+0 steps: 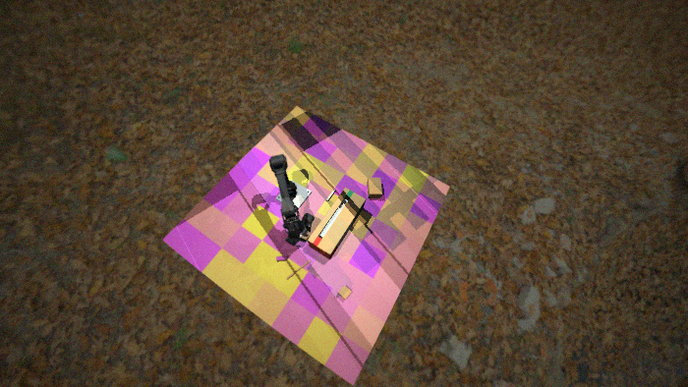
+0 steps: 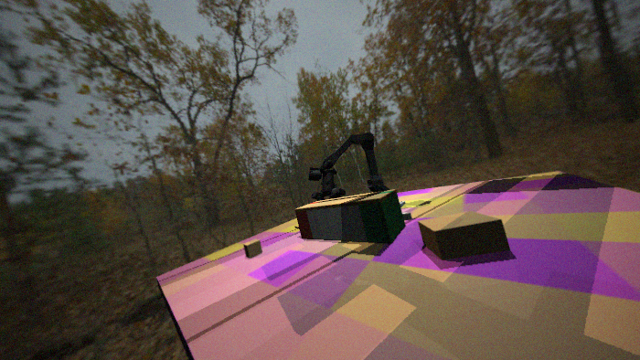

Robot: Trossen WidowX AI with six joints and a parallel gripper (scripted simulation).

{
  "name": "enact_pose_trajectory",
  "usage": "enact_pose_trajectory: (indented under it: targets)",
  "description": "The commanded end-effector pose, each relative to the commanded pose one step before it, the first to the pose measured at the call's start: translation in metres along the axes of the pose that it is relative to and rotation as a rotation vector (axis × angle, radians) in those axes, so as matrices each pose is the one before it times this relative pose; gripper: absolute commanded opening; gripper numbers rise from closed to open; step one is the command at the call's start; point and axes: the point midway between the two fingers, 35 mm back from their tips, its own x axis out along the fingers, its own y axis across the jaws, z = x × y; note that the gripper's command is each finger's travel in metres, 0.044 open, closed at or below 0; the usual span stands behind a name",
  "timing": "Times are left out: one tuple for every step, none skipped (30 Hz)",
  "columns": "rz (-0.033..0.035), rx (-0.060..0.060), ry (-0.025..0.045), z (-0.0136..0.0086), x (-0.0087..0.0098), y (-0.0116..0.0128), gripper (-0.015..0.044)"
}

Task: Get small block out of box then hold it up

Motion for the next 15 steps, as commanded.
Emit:
enact_pose_trajectory:
  targets:
    - [0.00529, -0.007, 0.01131, 0.00098, 0.00413, 0.00037, 0.0285]
    - [0.00001, 0.0, 0.0, 0.00057, 0.00154, 0.00006, 0.0285]
    - [0.0, 0.0, 0.0, 0.00057, 0.00154, 0.00005, 0.0285]
    - [0.0, 0.0, 0.0, 0.00058, 0.00153, 0.00004, 0.0285]
    - [0.0, 0.0, 0.0, 0.00059, 0.00153, 0.00004, 0.0285]
    - [0.0, 0.0, 0.0, 0.0006, 0.00152, 0.00003, 0.0285]
    - [0.0, 0.0, 0.0, 0.0006, 0.00152, 0.00002, 0.0285]
    - [0.0, 0.0, 0.0, 0.00061, 0.00151, 0.00001, 0.0285]
    - [0.0, 0.0, -0.00001, 0.00062, 0.0015, 0.0, 0.0285]
    - [0.0, 0.0, -0.00001, 0.00062, 0.0015, 0.0, 0.0285]
    - [0.0, 0.0, -0.00001, 0.00063, 0.0015, -0.00001, 0.0285]
    - [0.0, 0.0, -0.00001, 0.00064, 0.00149, -0.00002, 0.0285]
    - [0.0, 0.0, -0.00001, 0.00064, 0.00148, -0.00003, 0.0285]
    - [0.0, 0.0, -0.00001, 0.00065, 0.00148, -0.00004, 0.0285]
    - [-0.00001, 0.0, -0.00001, 0.00066, 0.00147, -0.00004, 0.0285]
